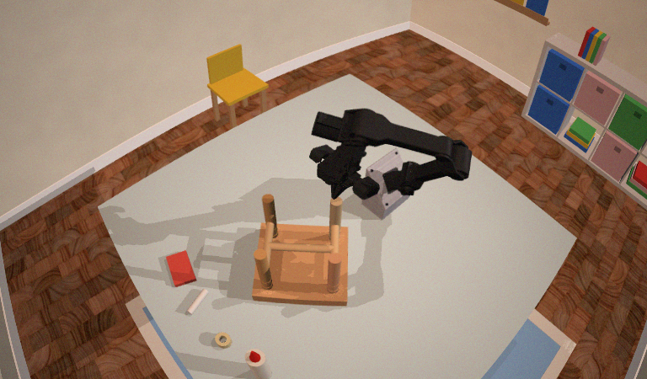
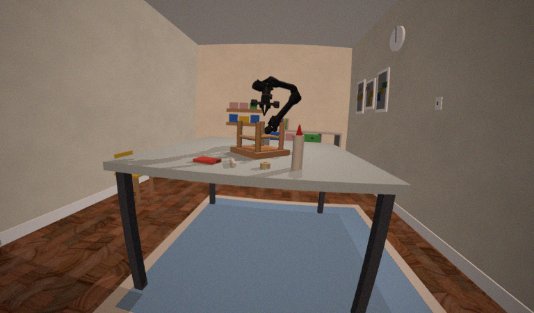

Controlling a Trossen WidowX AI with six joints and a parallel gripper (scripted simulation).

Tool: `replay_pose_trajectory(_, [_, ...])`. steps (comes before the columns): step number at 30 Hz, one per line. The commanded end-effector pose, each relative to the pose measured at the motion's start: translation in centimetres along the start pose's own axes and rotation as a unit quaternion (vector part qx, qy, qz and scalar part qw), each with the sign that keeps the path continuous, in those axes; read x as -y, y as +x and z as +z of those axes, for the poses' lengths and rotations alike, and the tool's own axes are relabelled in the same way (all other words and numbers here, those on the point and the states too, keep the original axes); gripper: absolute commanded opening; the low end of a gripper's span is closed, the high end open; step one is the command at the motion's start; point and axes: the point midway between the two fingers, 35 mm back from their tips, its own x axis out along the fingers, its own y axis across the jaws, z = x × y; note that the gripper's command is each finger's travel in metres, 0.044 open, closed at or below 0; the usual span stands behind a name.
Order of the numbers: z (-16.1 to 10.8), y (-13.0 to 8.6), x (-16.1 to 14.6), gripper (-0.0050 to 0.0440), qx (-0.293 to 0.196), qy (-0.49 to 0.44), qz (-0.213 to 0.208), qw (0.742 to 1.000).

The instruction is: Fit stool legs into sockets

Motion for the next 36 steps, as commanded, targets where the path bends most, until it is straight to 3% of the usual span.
replay_pose_trajectory(1, [3.4, 0.6, -2.5, 0.0, -0.006, -0.04, 0.015, 0.999])
replay_pose_trajectory(8, [8.4, 1.9, -7.8, 0.0, -0.018, -0.102, 0.044, 0.994])
replay_pose_trajectory(10, [8.4, 1.9, -7.8, 0.0, -0.018, -0.102, 0.044, 0.994])
replay_pose_trajectory(14, [10.4, 2.7, -10.8, 0.0, -0.029, -0.128, 0.058, 0.99])
replay_pose_trajectory(21, [10.6, 2.9, -11.2, 0.0, -0.031, -0.132, 0.059, 0.989])
replay_pose_trajectory(25, [10.0, 4.4, -11.3, 0.0, -0.033, -0.14, 0.061, 0.988])
replay_pose_trajectory(36, [9.5, 5.9, -11.3, 0.0, -0.034, -0.143, 0.061, 0.987])
